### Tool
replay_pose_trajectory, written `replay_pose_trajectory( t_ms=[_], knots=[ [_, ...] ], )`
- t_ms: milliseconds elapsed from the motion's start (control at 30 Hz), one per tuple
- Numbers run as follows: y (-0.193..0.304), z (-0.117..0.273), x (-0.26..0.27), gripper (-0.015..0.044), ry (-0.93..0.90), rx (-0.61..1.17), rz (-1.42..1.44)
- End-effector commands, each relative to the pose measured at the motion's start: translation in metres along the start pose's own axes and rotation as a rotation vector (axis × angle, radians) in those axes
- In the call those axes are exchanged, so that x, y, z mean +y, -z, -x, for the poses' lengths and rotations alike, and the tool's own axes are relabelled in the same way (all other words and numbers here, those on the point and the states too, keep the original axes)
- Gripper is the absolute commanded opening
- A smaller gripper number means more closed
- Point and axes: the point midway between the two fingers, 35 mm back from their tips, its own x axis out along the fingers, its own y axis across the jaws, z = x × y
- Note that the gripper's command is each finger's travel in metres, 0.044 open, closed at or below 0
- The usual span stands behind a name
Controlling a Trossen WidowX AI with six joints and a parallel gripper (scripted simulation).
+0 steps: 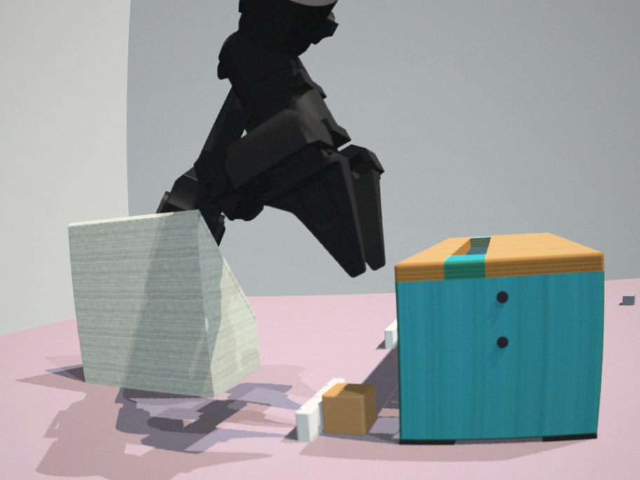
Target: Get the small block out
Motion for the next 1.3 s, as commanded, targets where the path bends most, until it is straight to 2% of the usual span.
replay_pose_trajectory(
  t_ms=[0,1267],
  knots=[
    [-0.025,-0.045,-0.007,0.0285,0.021,-0.011,-0.016],
    [-0.049,-0.094,-0.01,0.0285,0.023,-0.011,-0.017]
  ],
)
